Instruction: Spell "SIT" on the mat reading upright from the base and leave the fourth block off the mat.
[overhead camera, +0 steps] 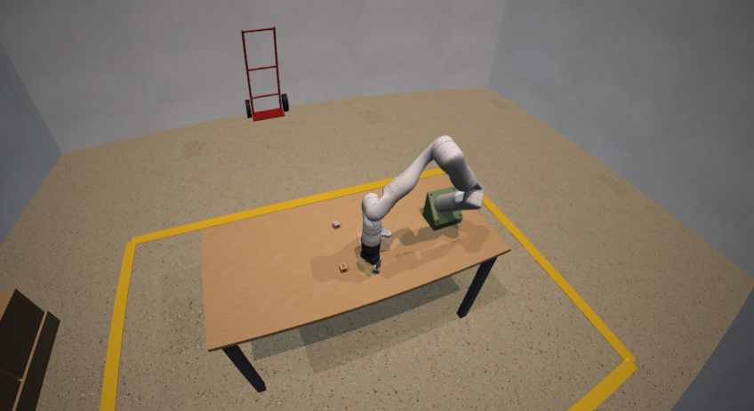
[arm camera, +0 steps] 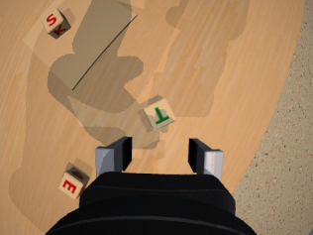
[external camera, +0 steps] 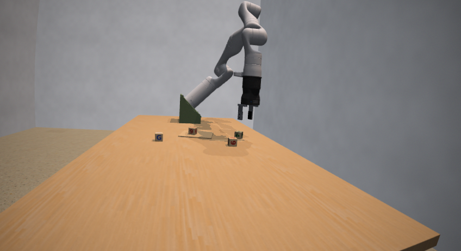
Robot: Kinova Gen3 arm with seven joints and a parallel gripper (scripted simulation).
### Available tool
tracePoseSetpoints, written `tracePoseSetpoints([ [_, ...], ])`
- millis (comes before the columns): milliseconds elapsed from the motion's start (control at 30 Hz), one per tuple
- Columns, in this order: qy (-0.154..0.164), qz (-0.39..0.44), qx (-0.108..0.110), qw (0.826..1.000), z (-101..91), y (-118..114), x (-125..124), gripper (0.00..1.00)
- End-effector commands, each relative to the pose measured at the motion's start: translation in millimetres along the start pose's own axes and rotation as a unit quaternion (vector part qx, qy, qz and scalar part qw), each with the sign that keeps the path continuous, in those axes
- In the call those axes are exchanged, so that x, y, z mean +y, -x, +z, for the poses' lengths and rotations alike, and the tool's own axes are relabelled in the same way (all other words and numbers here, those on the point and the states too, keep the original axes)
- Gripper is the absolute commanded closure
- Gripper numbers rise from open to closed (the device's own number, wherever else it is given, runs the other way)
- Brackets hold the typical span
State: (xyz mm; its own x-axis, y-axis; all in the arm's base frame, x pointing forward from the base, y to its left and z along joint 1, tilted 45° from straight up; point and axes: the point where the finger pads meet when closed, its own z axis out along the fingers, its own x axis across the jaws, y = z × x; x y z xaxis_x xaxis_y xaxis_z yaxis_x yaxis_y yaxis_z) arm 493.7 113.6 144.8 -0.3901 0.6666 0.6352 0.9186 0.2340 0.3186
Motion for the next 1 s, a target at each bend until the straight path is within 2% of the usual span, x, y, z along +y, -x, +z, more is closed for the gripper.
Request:
tracePoseSetpoints([
  [0, 0.0, 0.003, -0.002, 1.0, -0.4, 0.4, -0.3, 0.0],
  [300, 0.002, 0.003, -0.001, 1.0, -1.7, 2.9, 4.6, 0.0],
  [400, 0.002, 0.003, 0.003, 1.0, -0.9, 11.0, 13.6, 0.0],
  [533, 0.005, 0.002, 0.006, 1.0, -2.3, 31.2, 37.1, 0.0],
  [767, 0.005, 0.005, 0.006, 1.0, -2.7, 82.1, 78.9, 0.0],
  [867, 0.004, 0.005, 0.005, 1.0, -2.5, 88.8, 83.0, 0.0],
  [967, 0.002, 0.007, 0.002, 1.0, -1.5, 105.0, 91.6, 0.0],
])
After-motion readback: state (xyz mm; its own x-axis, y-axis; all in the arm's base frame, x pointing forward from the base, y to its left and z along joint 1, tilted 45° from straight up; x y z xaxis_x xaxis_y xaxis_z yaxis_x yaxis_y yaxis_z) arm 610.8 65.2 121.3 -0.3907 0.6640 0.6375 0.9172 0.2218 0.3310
